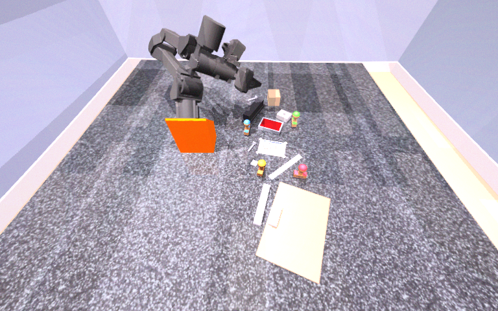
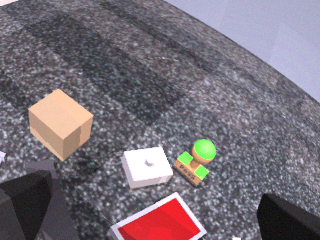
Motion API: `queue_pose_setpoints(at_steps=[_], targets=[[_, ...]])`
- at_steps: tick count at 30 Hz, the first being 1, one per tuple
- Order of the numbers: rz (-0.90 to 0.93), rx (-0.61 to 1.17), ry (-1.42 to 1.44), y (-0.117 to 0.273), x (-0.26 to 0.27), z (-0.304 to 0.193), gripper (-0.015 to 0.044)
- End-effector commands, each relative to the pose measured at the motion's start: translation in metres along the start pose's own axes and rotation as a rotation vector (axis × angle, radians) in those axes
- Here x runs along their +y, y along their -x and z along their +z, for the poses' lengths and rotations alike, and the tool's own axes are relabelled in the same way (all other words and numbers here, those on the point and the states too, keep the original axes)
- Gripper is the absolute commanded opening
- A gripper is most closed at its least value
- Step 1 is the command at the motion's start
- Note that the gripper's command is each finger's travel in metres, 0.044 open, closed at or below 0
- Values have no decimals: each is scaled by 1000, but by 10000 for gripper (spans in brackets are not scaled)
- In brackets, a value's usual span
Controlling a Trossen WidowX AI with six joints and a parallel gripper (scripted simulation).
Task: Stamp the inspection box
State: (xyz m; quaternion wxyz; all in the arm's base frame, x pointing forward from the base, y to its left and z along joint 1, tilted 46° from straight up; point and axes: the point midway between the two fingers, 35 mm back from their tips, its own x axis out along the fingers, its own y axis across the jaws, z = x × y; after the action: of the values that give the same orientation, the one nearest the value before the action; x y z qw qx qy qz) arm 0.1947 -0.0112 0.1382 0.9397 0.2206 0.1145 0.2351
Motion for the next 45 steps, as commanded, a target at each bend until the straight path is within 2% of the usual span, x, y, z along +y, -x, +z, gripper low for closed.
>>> queue_pose_setpoints(at_steps=[1,7,19,31,45], targets=[[0,3,-5,0,0,1,374],[-2,130,-153,-18,-13,35,220],[-22,526,-399,-95,-51,62,220],[-79,1009,-557,-189,-70,16,220],[-92,1046,-570,-200,-73,2,220]])
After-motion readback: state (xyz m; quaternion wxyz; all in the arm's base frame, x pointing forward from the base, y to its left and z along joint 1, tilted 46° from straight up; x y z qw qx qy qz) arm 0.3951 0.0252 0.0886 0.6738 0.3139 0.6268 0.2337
